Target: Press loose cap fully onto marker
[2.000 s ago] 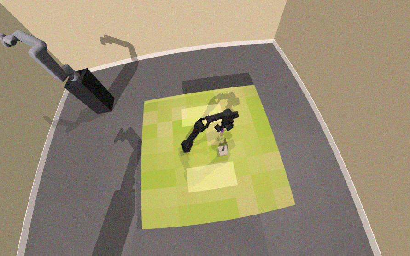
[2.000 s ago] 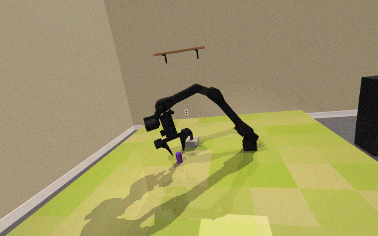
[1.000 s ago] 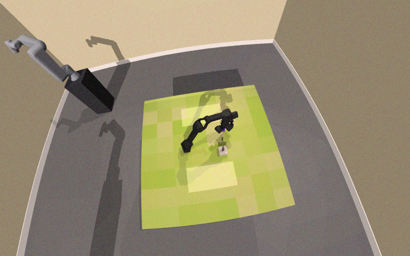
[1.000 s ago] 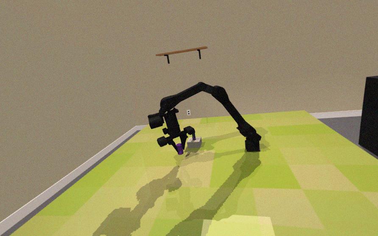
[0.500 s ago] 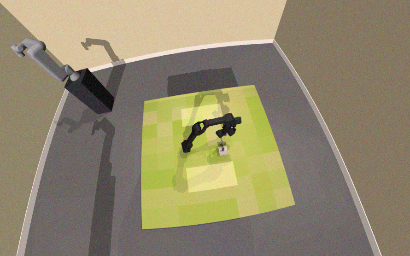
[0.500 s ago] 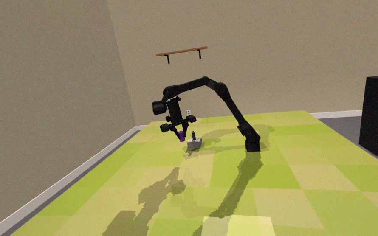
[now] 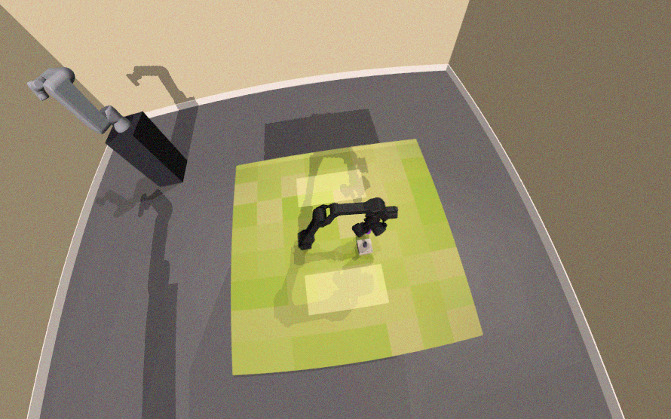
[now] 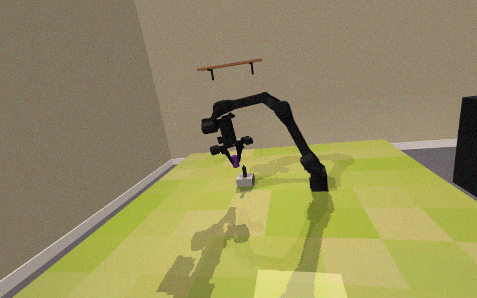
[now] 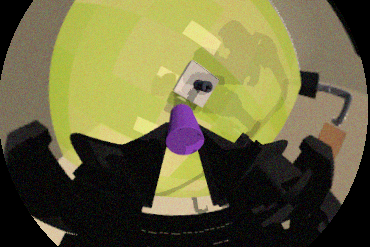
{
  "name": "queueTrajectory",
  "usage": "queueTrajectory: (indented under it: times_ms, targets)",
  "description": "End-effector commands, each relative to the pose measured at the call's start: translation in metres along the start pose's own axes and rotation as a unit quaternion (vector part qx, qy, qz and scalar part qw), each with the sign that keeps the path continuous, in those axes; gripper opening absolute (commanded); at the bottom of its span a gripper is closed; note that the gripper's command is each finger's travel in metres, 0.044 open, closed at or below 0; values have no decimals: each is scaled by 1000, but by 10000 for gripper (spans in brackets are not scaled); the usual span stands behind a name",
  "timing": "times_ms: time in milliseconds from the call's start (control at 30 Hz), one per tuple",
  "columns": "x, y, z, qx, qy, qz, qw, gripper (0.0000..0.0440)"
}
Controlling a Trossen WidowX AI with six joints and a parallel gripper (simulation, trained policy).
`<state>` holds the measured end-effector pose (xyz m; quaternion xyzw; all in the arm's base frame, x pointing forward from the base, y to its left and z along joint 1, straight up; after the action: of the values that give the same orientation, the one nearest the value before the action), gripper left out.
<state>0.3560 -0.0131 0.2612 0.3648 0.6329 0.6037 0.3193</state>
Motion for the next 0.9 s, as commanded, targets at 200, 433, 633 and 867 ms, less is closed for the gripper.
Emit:
queueTrajectory:
  times_ms: [200,433,633,867]
  targets:
    - [-28,6,-33,-9,-29,3,1000,0]
    - [-35,1,-42,-7,-39,11,999,0]
    - [-38,-11,-43,-2,-40,20,999,0]
    - [-40,-26,-43,2,-39,26,999,0]
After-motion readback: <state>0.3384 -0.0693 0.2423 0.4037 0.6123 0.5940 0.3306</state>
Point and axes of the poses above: the point midway between the two fingers, 35 mm back from their tips, its own y axis back along the fingers, its own z axis across the jaws, x = y × z, the point moved 9 cm from there along y, back along the fingers, and after that the axes turned 7 degrees about y, right-handed, at the moved point
